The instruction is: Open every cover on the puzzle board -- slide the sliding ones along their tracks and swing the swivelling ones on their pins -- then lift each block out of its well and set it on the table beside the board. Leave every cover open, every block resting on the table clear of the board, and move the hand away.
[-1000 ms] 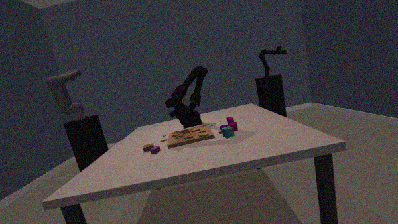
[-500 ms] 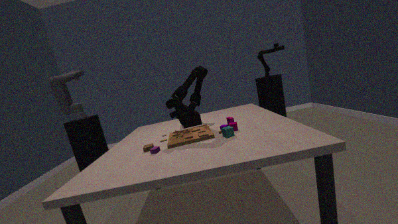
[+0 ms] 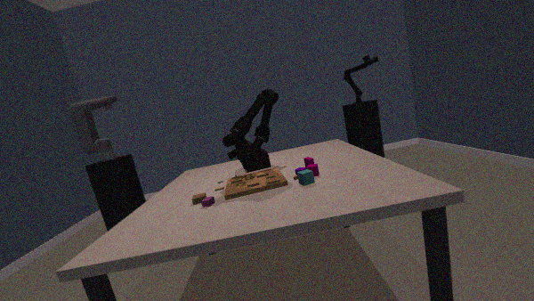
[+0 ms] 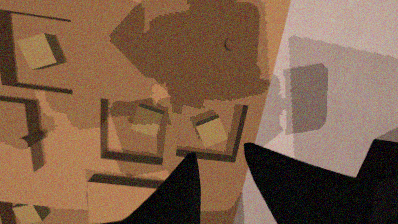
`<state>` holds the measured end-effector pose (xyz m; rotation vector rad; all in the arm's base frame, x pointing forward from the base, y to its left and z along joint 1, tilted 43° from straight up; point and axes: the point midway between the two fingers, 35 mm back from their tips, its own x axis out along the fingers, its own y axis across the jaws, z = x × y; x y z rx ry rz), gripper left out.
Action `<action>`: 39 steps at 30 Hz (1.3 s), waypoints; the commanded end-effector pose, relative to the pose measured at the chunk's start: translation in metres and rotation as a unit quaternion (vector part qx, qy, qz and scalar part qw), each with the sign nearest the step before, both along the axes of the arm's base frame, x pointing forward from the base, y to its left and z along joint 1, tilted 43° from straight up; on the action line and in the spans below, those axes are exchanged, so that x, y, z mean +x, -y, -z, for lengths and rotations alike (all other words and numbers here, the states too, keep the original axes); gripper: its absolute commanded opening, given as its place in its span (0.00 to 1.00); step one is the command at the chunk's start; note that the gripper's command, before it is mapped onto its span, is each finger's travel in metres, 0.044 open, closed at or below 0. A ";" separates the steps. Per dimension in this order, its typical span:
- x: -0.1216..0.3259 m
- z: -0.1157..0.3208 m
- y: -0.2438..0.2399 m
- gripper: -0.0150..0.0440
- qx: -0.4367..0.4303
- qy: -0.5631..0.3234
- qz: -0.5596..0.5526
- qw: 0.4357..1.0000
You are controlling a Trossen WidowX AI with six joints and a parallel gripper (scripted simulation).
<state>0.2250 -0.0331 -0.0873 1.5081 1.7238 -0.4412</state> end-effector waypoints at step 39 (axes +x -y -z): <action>0.000 0.013 -0.014 0.50 0.000 0.071 -0.076 0.995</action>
